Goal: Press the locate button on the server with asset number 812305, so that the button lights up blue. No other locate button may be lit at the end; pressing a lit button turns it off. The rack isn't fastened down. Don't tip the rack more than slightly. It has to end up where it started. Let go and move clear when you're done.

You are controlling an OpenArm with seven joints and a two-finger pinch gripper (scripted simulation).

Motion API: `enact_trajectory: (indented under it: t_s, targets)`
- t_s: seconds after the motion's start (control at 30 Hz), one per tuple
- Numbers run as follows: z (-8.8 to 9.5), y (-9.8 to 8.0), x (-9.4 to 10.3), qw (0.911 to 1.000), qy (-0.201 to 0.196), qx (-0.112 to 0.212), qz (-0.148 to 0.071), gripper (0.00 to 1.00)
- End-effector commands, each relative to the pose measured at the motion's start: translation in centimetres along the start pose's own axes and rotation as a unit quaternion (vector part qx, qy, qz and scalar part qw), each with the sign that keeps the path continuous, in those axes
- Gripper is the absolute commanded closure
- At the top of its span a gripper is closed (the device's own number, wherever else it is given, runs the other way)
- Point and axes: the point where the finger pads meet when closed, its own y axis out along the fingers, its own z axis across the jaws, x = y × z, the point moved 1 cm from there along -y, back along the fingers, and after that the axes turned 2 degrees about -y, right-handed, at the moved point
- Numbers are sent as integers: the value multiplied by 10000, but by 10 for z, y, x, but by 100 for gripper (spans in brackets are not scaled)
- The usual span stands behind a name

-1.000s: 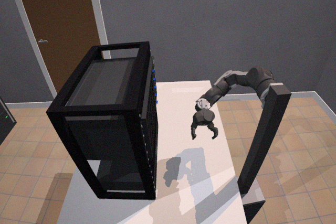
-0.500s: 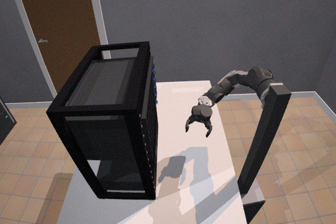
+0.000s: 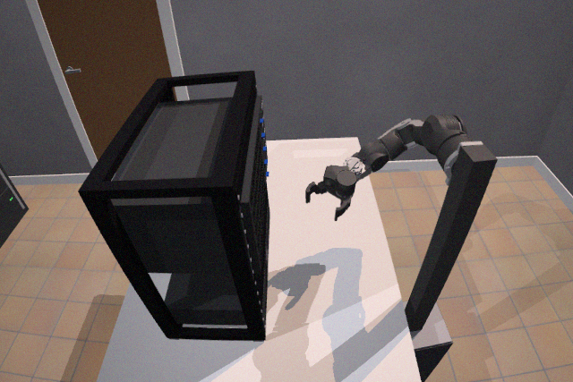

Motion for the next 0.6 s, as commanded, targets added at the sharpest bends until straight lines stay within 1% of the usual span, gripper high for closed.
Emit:
enact_trajectory:
  t_s: [0.0,0.1,0.2,0.3,0.43,0.5,0.57]
  targets:
    - [11,-4,-3,9995,48,298,70,40]
    - [26,-14,-4,9968,179,765,117,40]
    - [40,-25,-5,9920,300,1219,155,40]
    - [54,-37,-5,9852,410,1656,185,40]
    - [71,-53,-5,9738,539,2200,214,40]
    - [71,-53,-5,9738,539,2200,214,40]
    - [79,-62,-5,9673,596,2453,225,40]
